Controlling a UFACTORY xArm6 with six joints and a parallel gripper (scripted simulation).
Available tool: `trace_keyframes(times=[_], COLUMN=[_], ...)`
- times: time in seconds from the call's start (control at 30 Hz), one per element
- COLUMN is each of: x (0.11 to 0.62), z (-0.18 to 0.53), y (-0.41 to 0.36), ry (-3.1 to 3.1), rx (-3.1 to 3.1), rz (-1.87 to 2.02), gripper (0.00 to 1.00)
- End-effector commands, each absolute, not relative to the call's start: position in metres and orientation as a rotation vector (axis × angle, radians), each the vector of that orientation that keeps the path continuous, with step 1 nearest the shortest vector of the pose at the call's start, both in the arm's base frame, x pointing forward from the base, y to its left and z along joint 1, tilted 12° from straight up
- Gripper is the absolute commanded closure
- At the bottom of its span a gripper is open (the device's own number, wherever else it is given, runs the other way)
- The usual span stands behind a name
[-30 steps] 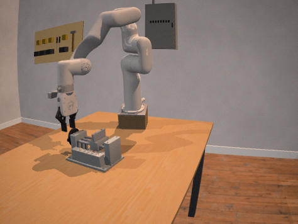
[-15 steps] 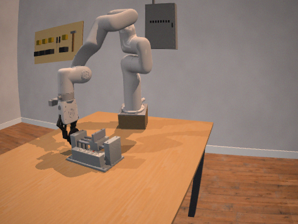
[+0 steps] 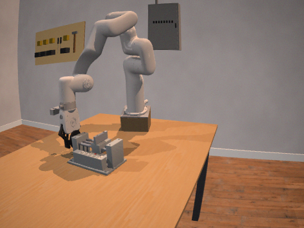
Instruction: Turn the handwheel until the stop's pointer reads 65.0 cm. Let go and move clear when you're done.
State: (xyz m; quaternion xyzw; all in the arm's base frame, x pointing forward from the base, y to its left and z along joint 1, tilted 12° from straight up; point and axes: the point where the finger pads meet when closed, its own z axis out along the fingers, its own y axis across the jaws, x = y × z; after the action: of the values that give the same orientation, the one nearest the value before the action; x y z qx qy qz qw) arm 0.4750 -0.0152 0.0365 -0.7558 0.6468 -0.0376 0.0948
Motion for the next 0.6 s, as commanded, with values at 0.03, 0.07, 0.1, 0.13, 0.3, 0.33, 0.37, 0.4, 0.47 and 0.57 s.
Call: trace_keyframes(times=[0.03,0.07,0.1,0.13,0.3,0.33,0.37,0.4,0.47,0.57], x=[0.4771,0.4771,0.4771,0.4771,0.4771,0.4771,0.4771,0.4771,0.4771,0.4771], z=[0.0359,0.0359,0.0359,0.0359,0.0359,0.0359,0.0359,0.0359,0.0359,0.0359], y=[-0.0151,-0.0151,-0.0151,-0.0151,-0.0151,-0.0151,-0.0151,-0.0151,-0.0151,-0.0151], ry=[1.915,1.915,1.915,1.915,1.915,1.915,1.915,1.915,1.915,1.915], rx=[-2.239,-2.239,-2.239,-2.239,-2.239,-2.239,-2.239,-2.239,-2.239,-2.239], rz=[-0.116,-0.116,-0.116,-0.116,-0.116,-0.116,-0.116,-0.116,-0.116,-0.116], gripper=[0.43,0.43,0.43,0.43,0.43,0.43,0.94,0.94,0.94,0.94])
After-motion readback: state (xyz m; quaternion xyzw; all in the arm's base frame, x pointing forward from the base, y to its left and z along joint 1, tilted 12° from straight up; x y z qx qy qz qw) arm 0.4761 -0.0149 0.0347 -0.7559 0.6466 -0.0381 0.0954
